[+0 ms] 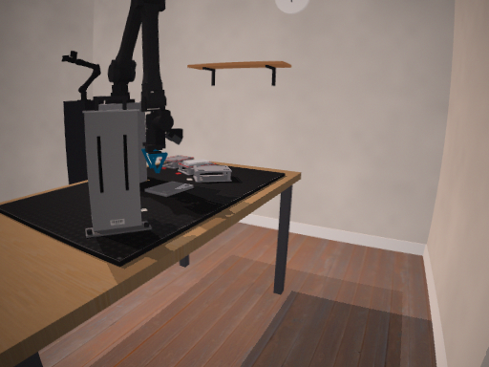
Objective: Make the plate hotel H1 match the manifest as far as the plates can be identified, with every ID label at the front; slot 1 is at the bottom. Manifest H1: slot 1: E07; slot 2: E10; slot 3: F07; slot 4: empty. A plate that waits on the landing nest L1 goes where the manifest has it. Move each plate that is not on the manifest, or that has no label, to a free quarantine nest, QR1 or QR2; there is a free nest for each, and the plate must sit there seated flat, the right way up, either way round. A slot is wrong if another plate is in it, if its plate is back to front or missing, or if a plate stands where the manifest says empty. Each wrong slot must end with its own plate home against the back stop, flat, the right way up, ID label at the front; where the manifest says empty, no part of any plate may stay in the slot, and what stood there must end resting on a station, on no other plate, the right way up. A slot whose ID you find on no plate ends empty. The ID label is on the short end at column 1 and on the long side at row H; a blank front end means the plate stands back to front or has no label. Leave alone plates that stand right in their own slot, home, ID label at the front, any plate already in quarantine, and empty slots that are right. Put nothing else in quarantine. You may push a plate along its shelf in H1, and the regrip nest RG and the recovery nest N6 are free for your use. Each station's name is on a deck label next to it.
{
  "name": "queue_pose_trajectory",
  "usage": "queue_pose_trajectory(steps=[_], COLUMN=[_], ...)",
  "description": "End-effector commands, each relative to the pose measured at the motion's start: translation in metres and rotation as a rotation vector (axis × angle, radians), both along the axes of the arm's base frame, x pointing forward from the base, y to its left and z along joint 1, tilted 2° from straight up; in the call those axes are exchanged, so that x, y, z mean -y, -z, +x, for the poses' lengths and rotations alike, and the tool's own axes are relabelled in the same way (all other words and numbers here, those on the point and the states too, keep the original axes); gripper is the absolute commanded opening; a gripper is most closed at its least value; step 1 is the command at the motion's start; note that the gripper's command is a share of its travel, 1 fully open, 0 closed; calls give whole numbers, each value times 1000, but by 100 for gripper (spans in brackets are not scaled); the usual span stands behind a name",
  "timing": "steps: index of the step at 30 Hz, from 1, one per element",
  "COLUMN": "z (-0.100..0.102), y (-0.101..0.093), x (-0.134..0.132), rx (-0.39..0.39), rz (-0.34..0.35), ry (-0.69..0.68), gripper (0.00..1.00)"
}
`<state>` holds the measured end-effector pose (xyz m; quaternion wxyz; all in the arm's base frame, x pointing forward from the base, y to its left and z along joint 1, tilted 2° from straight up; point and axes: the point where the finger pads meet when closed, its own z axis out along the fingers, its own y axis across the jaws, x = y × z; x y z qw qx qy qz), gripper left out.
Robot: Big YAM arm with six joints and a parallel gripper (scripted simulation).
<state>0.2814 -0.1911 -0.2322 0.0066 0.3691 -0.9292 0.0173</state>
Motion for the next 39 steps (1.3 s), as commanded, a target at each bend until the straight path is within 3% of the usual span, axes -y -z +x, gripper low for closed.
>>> queue_pose_trajectory(steps=[1, 29, 39], z=[5, 5, 2], y=[-2, -2, -21], x=[5, 5, 8], rx=[13, 13, 12], rz=[-8, -8, -11], ry=[3, 3, 9], gripper=[100, 100, 100])
